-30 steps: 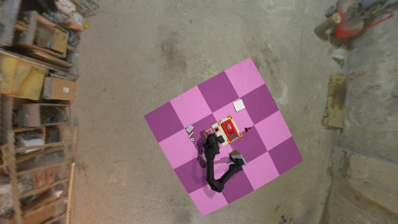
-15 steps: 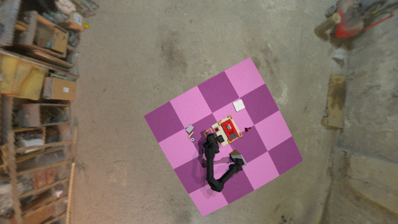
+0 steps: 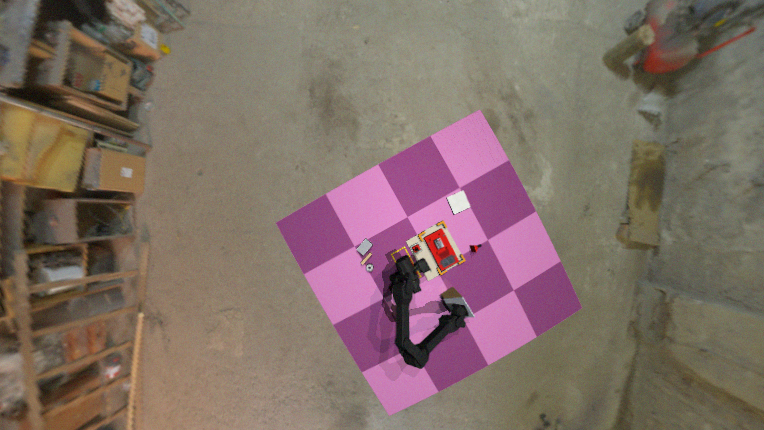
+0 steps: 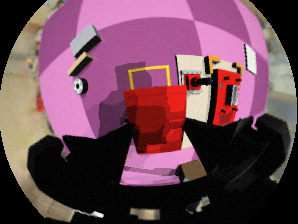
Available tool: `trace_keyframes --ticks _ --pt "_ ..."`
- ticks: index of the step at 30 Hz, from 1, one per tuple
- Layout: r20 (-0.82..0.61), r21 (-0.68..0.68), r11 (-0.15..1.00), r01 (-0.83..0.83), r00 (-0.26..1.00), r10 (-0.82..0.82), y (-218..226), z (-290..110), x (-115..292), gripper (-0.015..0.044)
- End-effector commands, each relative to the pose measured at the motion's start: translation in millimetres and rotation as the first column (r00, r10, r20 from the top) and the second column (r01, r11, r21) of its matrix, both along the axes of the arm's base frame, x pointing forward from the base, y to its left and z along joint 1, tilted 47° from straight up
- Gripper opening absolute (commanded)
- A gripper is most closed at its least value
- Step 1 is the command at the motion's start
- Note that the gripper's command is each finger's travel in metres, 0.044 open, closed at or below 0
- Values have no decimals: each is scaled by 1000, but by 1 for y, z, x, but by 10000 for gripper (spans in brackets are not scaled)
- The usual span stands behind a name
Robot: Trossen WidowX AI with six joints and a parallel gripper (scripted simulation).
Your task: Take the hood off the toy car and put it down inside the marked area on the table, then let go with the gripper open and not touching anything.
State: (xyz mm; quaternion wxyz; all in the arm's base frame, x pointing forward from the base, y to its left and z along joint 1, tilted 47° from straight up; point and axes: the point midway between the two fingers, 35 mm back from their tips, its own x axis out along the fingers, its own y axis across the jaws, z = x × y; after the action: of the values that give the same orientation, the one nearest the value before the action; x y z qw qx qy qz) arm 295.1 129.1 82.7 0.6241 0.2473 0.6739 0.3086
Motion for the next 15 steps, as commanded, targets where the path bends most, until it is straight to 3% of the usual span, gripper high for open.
trace_keyframes --ticks 1,15 --pt "-5 4 1000 1 1000 -1 4 -3 -1 0" --pt "-5 6 1000 1 1000 -1 13 -11 -3 0"
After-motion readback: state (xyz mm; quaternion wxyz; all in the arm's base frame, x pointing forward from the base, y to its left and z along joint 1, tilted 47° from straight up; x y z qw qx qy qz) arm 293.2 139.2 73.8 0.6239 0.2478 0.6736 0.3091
